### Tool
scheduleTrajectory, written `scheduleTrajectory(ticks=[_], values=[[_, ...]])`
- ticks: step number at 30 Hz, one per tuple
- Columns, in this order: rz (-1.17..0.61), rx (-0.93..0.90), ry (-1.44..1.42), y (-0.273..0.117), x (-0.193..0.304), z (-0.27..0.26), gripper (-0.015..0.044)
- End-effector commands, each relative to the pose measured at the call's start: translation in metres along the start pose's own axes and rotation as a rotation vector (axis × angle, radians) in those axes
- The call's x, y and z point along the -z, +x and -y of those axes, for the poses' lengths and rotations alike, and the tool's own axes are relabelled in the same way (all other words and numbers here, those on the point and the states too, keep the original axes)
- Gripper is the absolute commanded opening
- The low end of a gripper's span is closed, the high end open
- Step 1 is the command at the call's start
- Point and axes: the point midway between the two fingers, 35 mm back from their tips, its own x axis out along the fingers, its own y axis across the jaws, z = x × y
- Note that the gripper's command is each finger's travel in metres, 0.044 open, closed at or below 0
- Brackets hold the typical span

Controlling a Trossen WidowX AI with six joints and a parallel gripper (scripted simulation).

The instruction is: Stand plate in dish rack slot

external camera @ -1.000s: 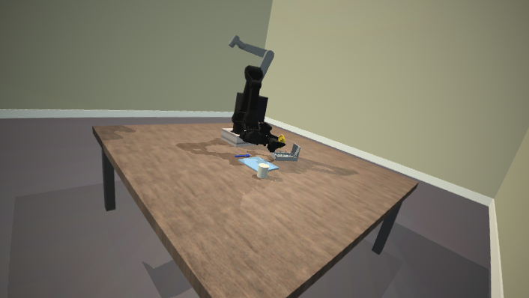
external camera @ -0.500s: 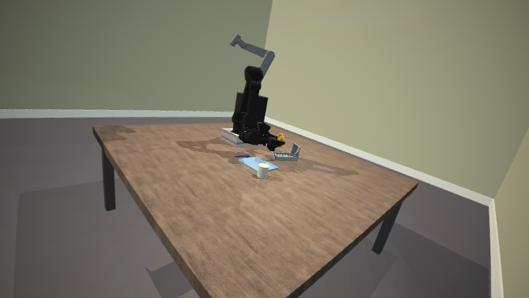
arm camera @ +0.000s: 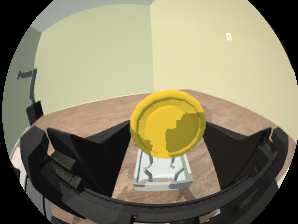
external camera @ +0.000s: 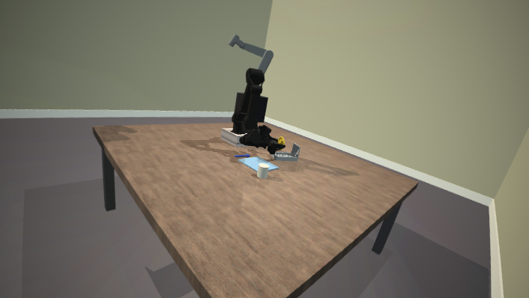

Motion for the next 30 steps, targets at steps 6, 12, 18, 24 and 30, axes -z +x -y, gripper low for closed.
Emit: scheduleTrajectory(ticks=[6, 12, 18, 24, 30], values=[[-0.001, 0.0, 0.004, 0.002, 0.007, -0.001, 0.0], [-0.001, 0.0, 0.003, 0.003, 0.01, -0.002, 0.0], [-0.001, -0.001, 0.01, 0.006, 0.031, -0.004, 0.0], [-0.002, -0.001, 0.015, 0.005, 0.032, -0.004, 0.0], [-0.003, -0.001, 0.025, 0.002, 0.028, -0.005, 0.0]])
